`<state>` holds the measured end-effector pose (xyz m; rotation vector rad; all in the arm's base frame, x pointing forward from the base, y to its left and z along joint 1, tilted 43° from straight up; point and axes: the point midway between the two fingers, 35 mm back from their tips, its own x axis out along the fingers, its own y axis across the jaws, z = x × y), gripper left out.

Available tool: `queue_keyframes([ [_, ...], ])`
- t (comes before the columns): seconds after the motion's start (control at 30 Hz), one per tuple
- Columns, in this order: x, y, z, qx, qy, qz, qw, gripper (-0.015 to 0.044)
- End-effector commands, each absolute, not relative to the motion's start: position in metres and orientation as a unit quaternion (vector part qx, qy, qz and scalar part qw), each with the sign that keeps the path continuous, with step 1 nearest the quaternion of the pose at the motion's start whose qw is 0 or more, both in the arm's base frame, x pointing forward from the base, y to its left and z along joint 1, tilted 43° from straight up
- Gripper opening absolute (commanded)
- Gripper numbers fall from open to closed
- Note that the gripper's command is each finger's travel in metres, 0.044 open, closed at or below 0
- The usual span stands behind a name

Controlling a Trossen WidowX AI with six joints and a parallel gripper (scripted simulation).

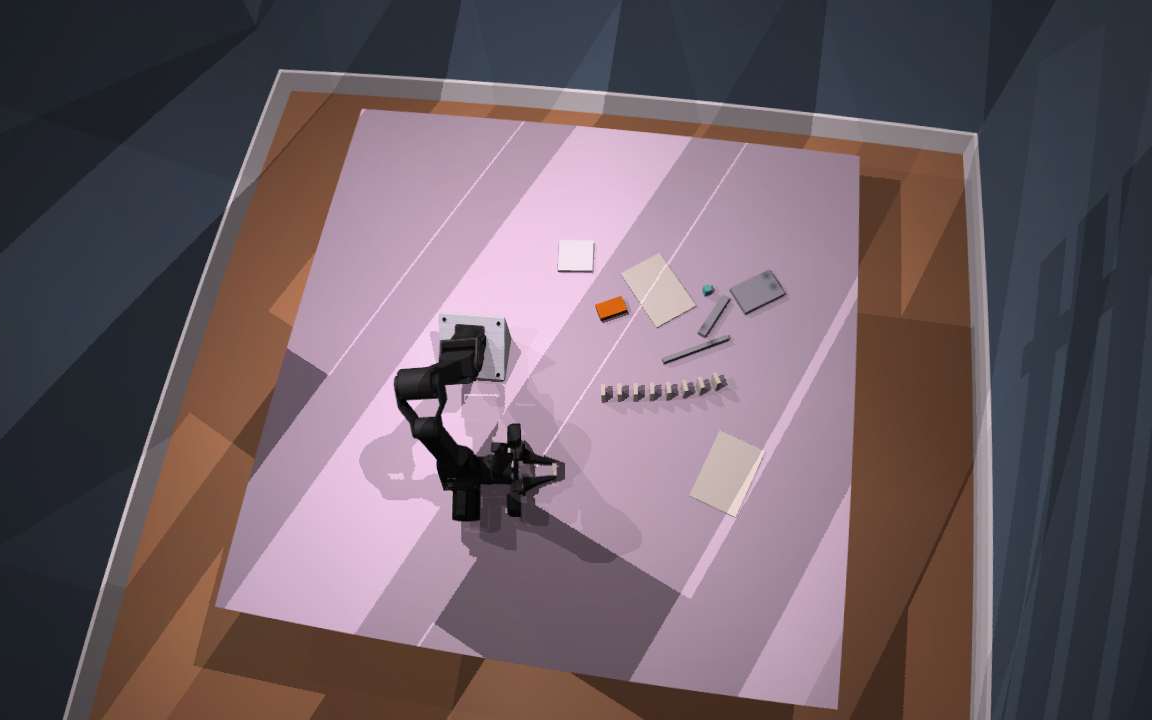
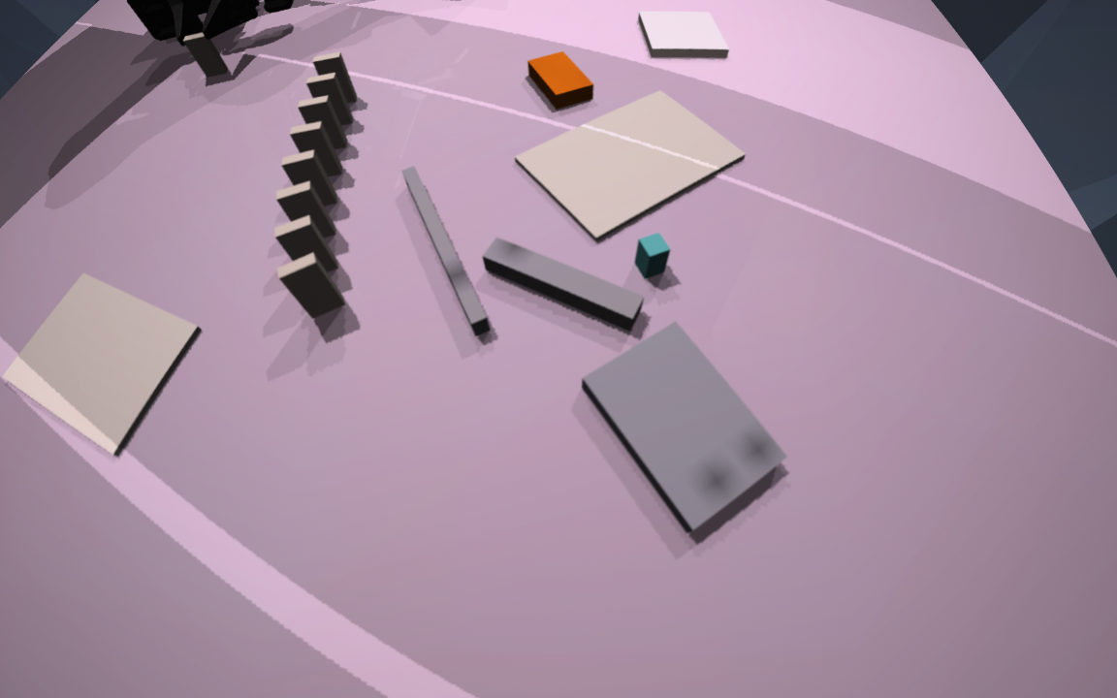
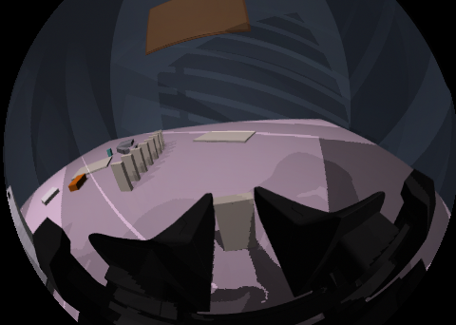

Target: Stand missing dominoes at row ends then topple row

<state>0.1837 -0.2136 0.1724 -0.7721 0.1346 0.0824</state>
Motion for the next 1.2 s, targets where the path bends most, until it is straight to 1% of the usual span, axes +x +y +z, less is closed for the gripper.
queue_keyframes([
  [0.0, 0.184, -0.214, 0.172, -0.377, 0.066, 0.04, 0.923, 0.0212],
  [0.27, 0.184, -0.214, 0.172, -0.377, 0.066, 0.04, 0.923, 0.0422],
  [0.3, 0.184, -0.214, 0.172, -0.377, 0.066, 0.04, 0.923, 0.044],
  [0.43, 0.184, -0.21, 0.177, -0.377, 0.066, 0.04, 0.923, 0.044],
  [0.6, 0.184, -0.18, 0.208, -0.377, 0.065, 0.04, 0.923, 0.044],
  [0.77, 0.186, -0.179, 0.208, -0.37, 0.073, 0.042, 0.925, 0.044],
  [0.87, 0.2, -0.18, 0.203, -0.334, 0.115, 0.053, 0.934, 0.044],
  [1.03, 0.234, -0.175, 0.189, -0.252, 0.242, 0.071, 0.934, 0.044],
  [1.07, 0.237, -0.165, 0.192, -0.276, 0.25, 0.081, 0.925, 0.044],
  [1.17, 0.242, -0.16, 0.185, -0.248, 0.318, 0.074, 0.912, 0.044],
])
